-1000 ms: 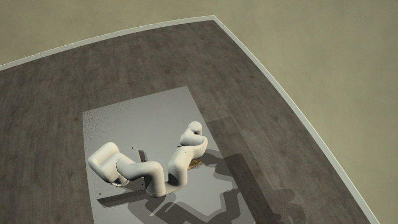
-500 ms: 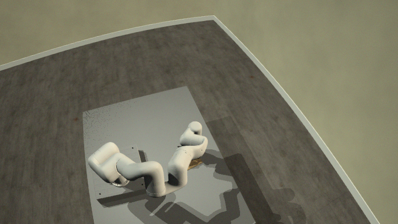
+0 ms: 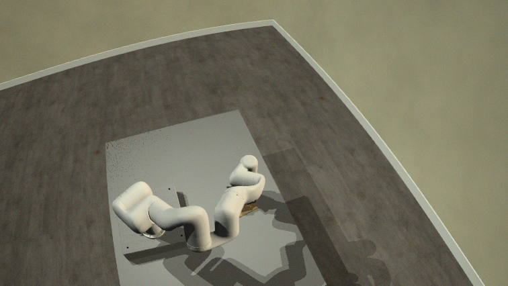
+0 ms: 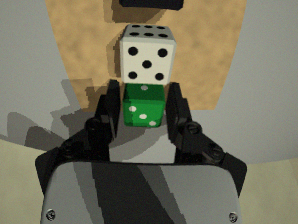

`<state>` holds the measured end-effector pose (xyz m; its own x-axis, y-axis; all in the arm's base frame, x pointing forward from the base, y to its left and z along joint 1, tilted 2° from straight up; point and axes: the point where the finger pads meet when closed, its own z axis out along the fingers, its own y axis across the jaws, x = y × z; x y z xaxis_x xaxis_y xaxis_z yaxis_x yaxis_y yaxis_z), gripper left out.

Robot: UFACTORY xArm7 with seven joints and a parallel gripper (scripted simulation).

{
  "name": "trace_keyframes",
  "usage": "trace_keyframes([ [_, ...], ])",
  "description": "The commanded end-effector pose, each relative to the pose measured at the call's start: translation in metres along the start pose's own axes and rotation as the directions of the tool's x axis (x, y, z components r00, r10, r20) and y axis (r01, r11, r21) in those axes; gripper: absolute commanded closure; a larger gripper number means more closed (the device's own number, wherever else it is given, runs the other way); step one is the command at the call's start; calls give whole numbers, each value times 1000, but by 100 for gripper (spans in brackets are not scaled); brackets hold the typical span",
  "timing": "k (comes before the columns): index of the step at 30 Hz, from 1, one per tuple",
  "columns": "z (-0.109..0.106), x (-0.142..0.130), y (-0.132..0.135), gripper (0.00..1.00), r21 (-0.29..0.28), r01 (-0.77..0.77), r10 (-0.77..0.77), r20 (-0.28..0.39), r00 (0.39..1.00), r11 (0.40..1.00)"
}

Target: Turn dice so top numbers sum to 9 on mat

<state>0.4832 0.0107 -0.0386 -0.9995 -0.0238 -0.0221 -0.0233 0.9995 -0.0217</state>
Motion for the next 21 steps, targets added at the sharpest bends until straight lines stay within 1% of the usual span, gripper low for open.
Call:
trace_keyframes([
  [1,-2,-1,0,53,0,0,0,4,1000,1000],
  [12,-5,-1,0,53,0,0,0,4,1000,1000],
  [16,-17,-1,0,53,0,0,0,4,1000,1000],
  [21,-42,-1,0,53,0,0,0,4,1000,1000],
])
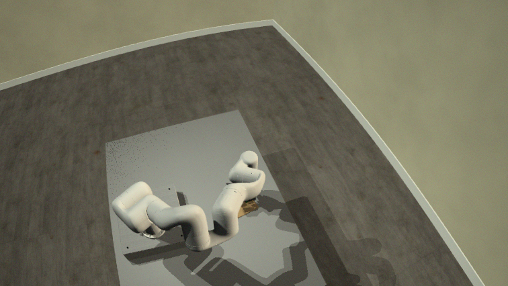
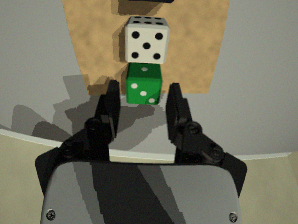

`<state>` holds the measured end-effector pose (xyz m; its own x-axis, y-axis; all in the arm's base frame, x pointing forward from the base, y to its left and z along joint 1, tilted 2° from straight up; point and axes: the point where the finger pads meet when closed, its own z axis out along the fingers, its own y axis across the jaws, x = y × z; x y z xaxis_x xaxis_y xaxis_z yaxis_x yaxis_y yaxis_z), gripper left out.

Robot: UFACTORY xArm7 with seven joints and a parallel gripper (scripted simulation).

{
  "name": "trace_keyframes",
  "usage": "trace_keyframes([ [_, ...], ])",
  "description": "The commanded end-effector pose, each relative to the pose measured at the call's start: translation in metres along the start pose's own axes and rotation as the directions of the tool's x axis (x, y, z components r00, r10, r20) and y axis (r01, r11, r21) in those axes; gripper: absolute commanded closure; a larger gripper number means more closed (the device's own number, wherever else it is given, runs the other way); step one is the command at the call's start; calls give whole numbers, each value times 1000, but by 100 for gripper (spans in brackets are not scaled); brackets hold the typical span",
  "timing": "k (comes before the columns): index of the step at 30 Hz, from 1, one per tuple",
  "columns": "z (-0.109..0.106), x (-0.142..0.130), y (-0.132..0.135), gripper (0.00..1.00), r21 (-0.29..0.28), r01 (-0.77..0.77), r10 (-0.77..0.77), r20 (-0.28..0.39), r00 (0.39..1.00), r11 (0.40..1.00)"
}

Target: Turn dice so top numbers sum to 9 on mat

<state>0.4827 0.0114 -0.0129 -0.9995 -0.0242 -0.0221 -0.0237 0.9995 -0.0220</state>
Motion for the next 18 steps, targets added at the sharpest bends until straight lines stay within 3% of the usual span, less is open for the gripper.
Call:
trace_keyframes([
  [1,-22,-1,0,53,0,0,0,4,1000,1000],
  [11,-58,-1,0,53,0,0,0,4,1000,1000],
  [18,-66,-1,0,53,0,0,0,4,1000,1000],
])
